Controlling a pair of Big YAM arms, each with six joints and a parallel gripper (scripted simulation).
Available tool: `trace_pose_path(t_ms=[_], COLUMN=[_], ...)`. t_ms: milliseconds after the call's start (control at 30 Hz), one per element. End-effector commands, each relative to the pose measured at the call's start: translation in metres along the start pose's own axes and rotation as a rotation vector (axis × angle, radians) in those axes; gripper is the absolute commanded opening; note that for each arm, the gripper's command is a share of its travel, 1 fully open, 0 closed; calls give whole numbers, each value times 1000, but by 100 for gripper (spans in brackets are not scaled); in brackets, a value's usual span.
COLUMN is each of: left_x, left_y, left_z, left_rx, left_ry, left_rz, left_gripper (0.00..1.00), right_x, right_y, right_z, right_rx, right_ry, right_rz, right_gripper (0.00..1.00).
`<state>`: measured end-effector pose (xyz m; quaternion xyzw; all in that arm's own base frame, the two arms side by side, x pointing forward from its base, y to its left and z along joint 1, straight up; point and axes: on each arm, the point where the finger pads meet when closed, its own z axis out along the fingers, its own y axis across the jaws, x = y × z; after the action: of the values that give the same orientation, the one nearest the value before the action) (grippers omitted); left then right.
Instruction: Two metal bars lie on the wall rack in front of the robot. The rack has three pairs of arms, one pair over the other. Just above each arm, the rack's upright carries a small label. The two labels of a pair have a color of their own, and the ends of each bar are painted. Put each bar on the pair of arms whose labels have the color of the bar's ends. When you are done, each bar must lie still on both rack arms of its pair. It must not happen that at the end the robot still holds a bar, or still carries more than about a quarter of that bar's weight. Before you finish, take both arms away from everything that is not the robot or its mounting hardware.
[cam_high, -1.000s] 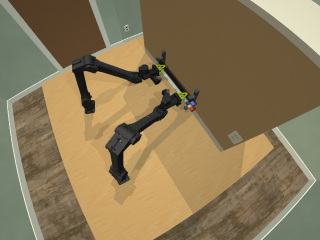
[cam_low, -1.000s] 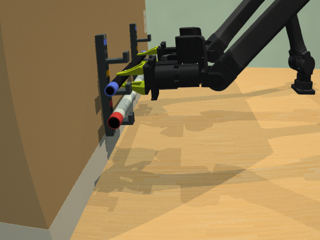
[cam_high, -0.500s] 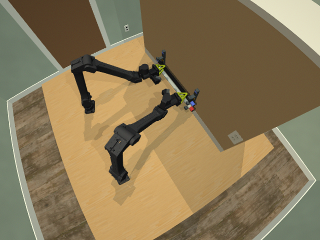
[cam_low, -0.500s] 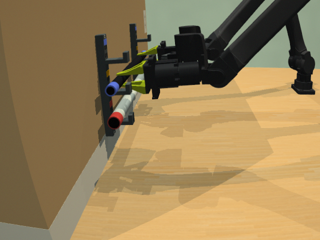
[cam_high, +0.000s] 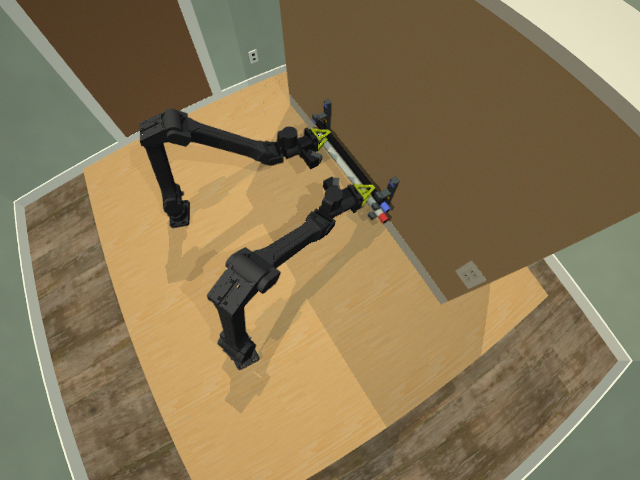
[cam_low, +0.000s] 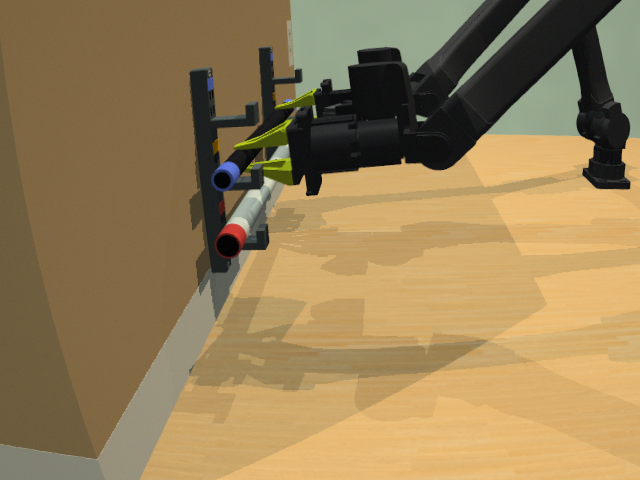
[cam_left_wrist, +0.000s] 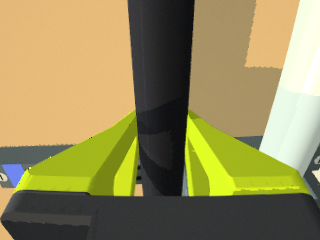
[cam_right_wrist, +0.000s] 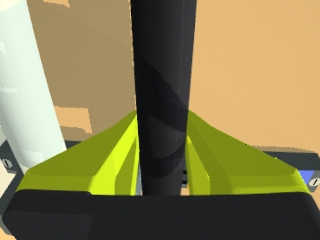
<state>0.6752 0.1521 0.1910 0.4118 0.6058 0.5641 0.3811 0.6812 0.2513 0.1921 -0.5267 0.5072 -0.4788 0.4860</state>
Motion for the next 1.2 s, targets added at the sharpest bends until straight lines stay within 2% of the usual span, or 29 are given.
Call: trace_pose_path(t_ms=[0,1167], left_x=[8,8], left_y=[61,84], left_z=[5,2], left_rx=[-86,-86], left_ry=[14,14], left_rz=[-14,-14], left_gripper=[0,0], right_x=[1,0], right_y=[-78,-100], right_z=[7,6], right_rx=[112,112], right_ry=[5,5], right_rz=[48,47], right_gripper=[0,0])
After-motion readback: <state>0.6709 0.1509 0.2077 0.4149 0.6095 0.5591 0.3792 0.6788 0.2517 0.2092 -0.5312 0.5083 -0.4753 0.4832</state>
